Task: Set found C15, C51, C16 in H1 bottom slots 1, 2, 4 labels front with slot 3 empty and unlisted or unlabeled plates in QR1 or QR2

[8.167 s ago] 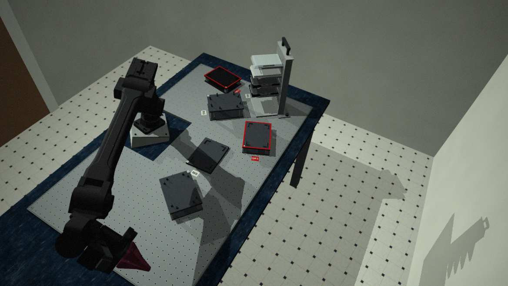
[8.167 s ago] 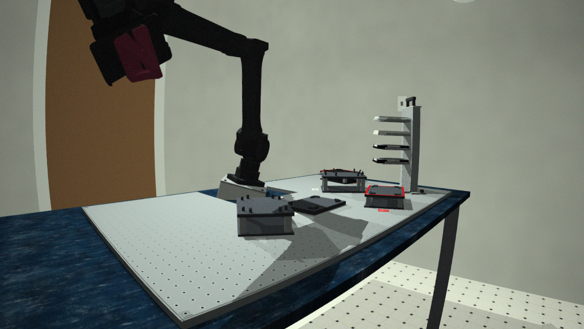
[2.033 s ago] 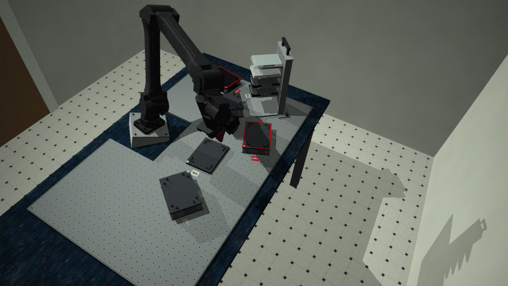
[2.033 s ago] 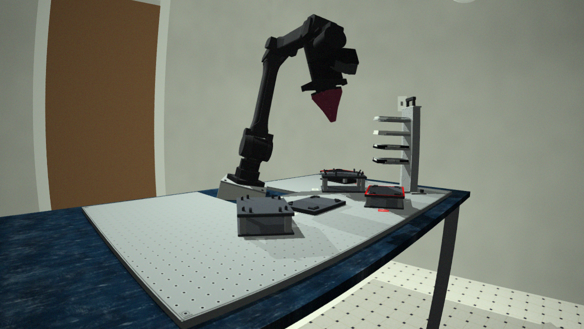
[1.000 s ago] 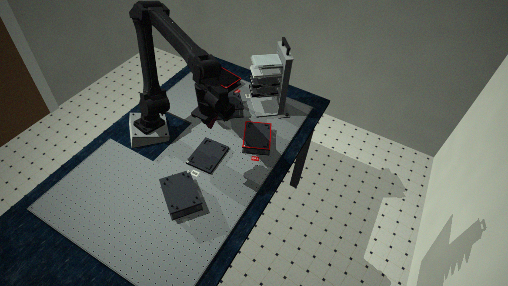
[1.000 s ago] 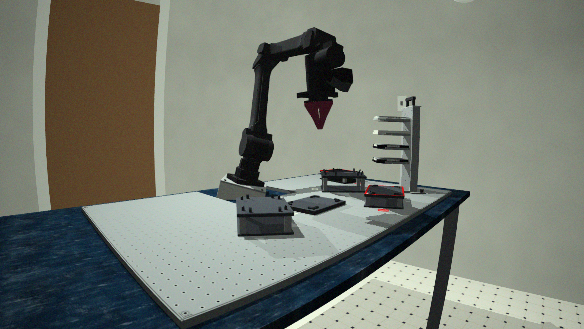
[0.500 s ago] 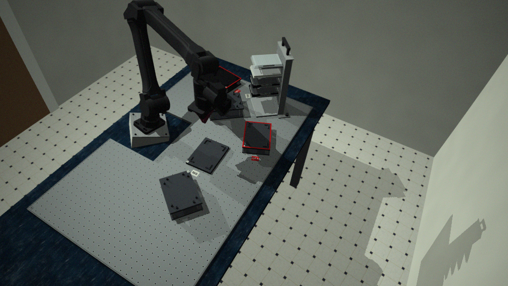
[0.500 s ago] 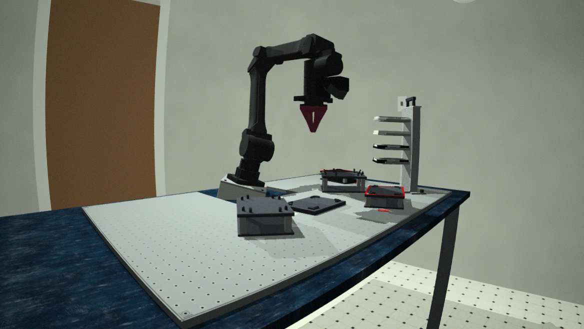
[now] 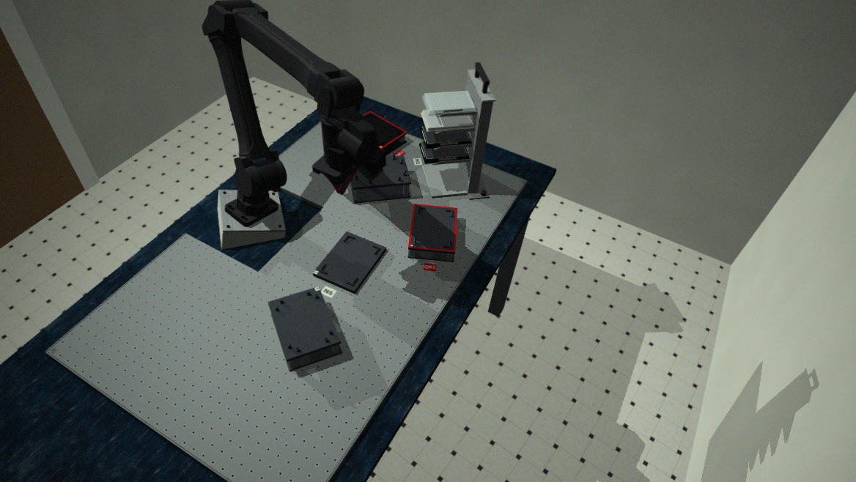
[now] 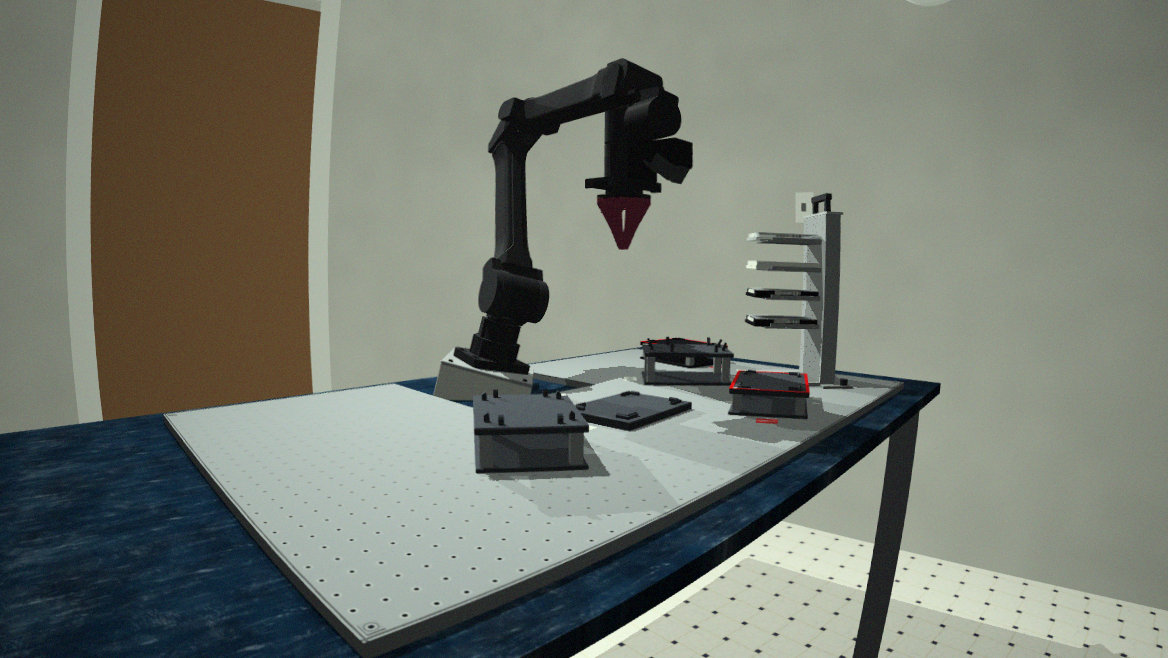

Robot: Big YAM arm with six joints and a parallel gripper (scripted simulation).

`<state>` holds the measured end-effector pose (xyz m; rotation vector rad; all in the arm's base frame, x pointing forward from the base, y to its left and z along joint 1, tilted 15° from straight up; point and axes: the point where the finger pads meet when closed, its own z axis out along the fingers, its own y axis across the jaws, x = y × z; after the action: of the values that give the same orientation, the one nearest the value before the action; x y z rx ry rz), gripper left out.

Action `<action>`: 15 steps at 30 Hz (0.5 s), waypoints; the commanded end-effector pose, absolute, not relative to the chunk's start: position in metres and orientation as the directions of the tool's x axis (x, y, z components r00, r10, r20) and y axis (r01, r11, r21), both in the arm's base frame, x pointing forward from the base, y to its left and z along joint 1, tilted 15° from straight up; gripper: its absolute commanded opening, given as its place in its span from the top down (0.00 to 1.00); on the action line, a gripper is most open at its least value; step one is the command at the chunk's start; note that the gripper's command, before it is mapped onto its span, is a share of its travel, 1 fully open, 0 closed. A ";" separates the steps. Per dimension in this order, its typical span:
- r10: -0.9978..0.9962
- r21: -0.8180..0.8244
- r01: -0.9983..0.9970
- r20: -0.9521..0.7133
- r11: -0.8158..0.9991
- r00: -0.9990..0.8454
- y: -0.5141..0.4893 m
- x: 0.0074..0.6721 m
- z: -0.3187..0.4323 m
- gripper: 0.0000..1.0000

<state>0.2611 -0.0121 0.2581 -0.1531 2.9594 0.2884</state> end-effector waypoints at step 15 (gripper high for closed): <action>-0.083 0.175 -0.132 -0.260 0.976 -0.962 0.040 0.269 0.300 1.00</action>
<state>0.2608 0.0325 0.2663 -0.2003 2.9583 0.2872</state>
